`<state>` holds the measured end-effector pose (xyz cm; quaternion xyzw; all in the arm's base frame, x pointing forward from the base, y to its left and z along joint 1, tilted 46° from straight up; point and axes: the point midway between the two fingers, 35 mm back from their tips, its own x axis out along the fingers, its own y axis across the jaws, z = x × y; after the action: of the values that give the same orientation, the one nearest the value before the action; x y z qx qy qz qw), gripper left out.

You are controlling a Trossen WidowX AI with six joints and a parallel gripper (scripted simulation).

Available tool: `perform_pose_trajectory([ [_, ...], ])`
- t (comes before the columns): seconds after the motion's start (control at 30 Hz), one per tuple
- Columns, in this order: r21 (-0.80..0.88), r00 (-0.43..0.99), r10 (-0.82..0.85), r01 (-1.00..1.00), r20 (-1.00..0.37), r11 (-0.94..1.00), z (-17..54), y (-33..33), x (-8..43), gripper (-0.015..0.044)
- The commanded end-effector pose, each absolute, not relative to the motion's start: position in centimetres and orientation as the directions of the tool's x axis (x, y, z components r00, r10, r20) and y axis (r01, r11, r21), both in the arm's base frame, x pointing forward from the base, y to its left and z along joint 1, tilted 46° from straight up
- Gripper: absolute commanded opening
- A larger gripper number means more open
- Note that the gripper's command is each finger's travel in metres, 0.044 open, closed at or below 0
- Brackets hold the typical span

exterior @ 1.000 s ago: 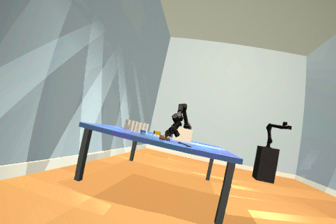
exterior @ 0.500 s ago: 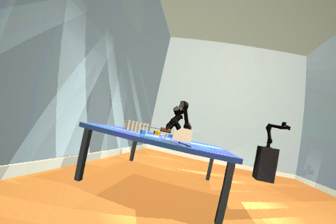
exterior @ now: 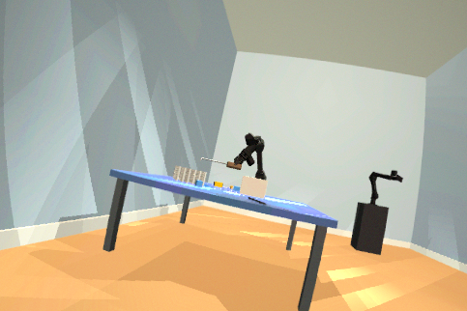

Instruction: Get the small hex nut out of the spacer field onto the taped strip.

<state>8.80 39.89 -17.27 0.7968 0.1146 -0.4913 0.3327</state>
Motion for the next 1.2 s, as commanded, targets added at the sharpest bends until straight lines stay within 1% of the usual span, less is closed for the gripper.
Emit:
perform_pose_trajectory([
  [0.0, 0.418, 0.488, -0.149, 0.506, -0.860, -0.754, -16.7, 40.2, 8.7, 0.0000],
  [0.3, 0.315, 0.471, -0.155, 0.284, -0.869, -0.906, -14.4, 40.3, 11.0, 0.0000],
  [0.57, 0.200, 0.455, -0.159, 0.043, -0.876, -0.979, -12.2, 40.2, 13.3, 0.0000],
  [0.93, 0.084, 0.430, -0.167, -0.205, -0.887, -0.975, -8.6, 39.1, 16.9, 0.0000],
  [1.17, -0.016, 0.422, -0.168, -0.399, -0.891, -0.917, -6.8, 38.5, 18.7, 0.0000],
])
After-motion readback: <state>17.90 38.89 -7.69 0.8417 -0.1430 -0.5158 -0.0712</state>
